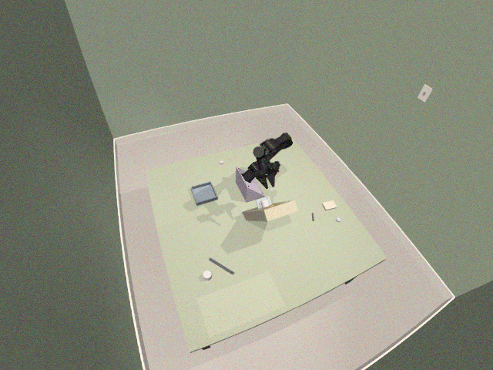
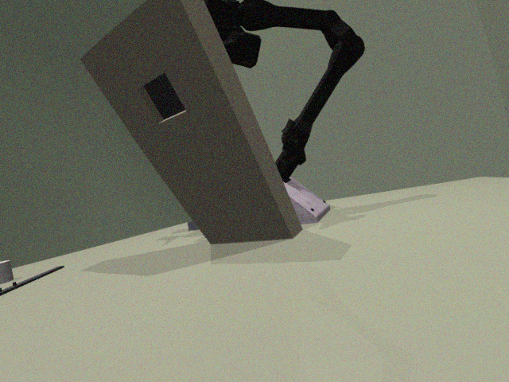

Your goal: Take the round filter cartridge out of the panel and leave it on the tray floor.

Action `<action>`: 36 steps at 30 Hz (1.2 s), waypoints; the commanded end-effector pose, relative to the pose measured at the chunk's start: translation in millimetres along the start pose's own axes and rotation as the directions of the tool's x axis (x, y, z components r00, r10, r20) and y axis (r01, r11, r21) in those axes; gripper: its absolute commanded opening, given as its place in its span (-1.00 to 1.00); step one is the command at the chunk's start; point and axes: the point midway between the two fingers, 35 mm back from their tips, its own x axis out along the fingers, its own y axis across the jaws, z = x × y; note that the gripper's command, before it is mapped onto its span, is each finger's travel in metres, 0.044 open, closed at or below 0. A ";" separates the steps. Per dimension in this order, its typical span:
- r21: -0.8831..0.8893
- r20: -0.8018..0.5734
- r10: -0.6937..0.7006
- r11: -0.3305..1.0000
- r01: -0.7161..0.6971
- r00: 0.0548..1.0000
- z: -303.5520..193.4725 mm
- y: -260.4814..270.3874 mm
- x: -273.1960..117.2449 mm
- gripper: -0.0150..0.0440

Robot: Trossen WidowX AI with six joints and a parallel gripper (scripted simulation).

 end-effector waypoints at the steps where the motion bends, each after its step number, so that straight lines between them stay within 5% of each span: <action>1: 0.015 -0.005 0.009 1.000 -0.009 1.000 7.0 -5.1 -8.2 0.75; 4: 0.202 -0.106 0.069 0.978 -0.046 0.992 -22.4 12.2 8.3 0.54; 10: 0.576 -0.337 0.254 0.817 -0.015 0.907 -89.0 65.6 30.4 0.54; 36: 0.584 -0.345 0.258 0.812 -0.008 0.903 -102.3 74.9 61.2 0.54</action>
